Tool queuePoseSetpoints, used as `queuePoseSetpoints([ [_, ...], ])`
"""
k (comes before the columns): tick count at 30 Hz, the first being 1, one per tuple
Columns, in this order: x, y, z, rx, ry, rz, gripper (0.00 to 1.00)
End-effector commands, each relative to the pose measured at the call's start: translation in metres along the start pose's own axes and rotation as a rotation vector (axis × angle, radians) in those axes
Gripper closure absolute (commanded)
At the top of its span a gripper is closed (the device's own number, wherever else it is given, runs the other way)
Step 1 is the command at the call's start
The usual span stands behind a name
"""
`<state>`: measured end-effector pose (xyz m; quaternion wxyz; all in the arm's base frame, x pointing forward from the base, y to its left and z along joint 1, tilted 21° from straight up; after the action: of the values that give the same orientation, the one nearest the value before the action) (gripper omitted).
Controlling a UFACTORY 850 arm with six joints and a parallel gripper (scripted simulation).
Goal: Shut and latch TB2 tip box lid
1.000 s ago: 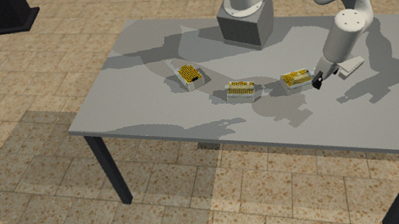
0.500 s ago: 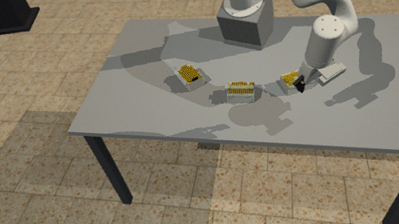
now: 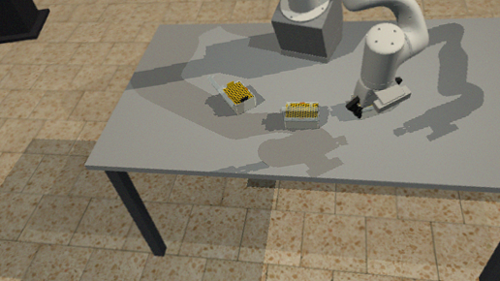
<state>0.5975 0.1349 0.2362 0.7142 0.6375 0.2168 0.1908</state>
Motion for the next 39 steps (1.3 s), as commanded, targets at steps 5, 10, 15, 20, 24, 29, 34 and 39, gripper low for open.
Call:
queuePoseSetpoints([
  [5,-0.015,0.012,0.030,0.034,-0.118,0.014,0.00],
  [10,-0.023,0.018,0.044,0.034,-0.118,0.014,0.00],
  [15,-0.037,0.026,0.066,0.069,-0.239,0.031,0.00],
  [20,-0.048,0.033,0.083,0.069,-0.239,0.031,0.00],
  [24,-0.055,0.037,0.091,0.087,-0.302,0.041,0.00],
  [29,-0.069,0.045,0.111,0.104,-0.358,0.051,0.00],
  [34,-0.083,0.045,0.121,0.077,-0.413,0.023,0.00],
  [39,-0.096,0.038,0.124,0.049,-0.468,-0.003,0.00],
])
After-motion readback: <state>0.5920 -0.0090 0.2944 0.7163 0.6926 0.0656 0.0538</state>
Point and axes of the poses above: the point where the finger pads meet when closed, its own y axis back along the fingers, its own z axis across the jaws, x = y × z, the point moved 5 cm from there along y, back along the fingers, and after that the axes turned 13 degrees about y, right-handed, at the moved point
